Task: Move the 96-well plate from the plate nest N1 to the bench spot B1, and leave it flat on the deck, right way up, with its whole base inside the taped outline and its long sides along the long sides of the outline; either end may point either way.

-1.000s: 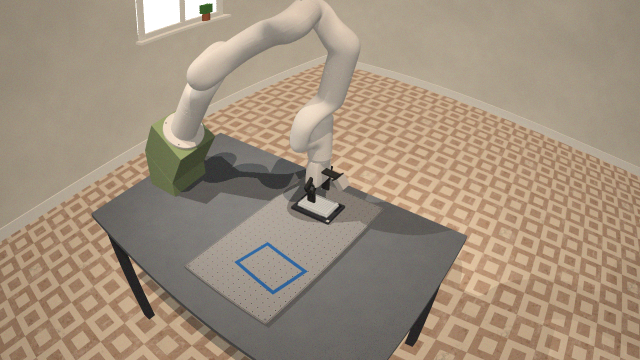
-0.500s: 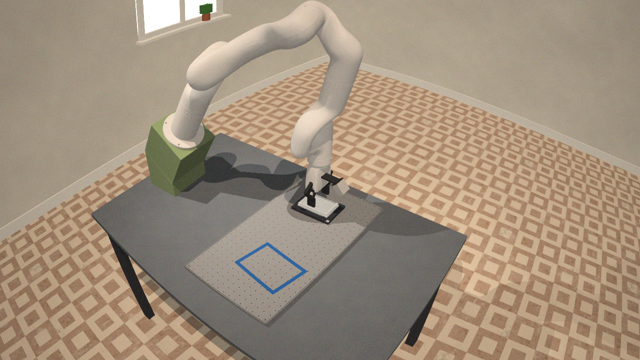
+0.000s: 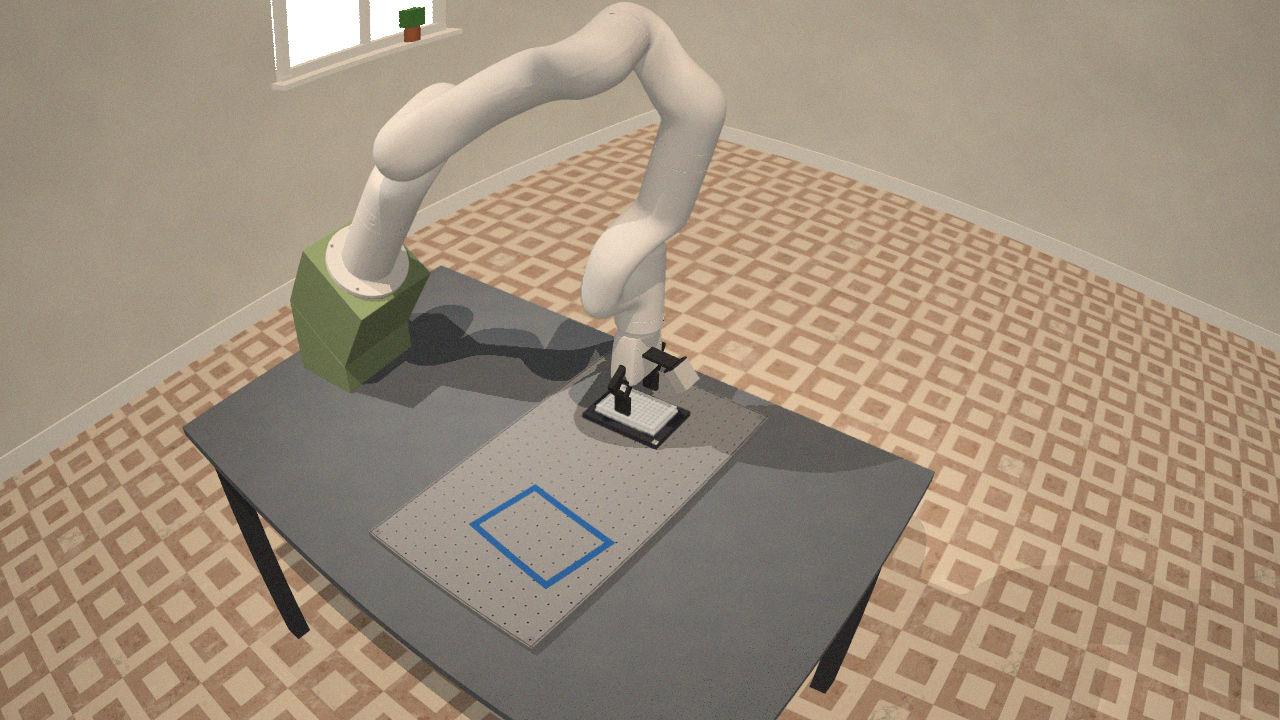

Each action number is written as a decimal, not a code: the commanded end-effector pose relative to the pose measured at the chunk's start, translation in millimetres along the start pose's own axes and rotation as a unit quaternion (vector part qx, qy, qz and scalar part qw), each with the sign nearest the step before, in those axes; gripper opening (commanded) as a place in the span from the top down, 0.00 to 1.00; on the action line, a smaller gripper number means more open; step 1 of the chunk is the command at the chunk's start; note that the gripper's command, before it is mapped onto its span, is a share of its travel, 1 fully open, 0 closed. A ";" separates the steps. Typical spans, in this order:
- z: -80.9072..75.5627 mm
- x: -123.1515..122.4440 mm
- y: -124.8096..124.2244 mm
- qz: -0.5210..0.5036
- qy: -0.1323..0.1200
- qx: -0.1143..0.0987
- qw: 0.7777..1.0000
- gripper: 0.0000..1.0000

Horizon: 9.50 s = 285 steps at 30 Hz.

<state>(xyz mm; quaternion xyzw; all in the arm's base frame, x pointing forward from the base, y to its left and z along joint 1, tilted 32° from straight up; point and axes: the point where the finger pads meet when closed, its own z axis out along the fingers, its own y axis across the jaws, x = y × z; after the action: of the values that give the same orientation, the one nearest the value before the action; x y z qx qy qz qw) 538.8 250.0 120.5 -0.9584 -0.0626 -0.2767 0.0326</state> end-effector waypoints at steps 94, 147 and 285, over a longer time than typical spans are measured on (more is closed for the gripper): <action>17.9 0.5 -0.2 0.000 0.000 0.000 1.000 1.00; -15.5 0.5 -0.2 0.000 0.000 0.000 1.000 1.00; -53.6 33.1 264.6 0.094 0.001 0.000 0.996 1.00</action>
<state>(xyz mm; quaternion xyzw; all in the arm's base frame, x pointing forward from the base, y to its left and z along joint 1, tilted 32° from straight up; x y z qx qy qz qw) 571.9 -6.1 175.4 -0.9592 0.0296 -0.2763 0.0514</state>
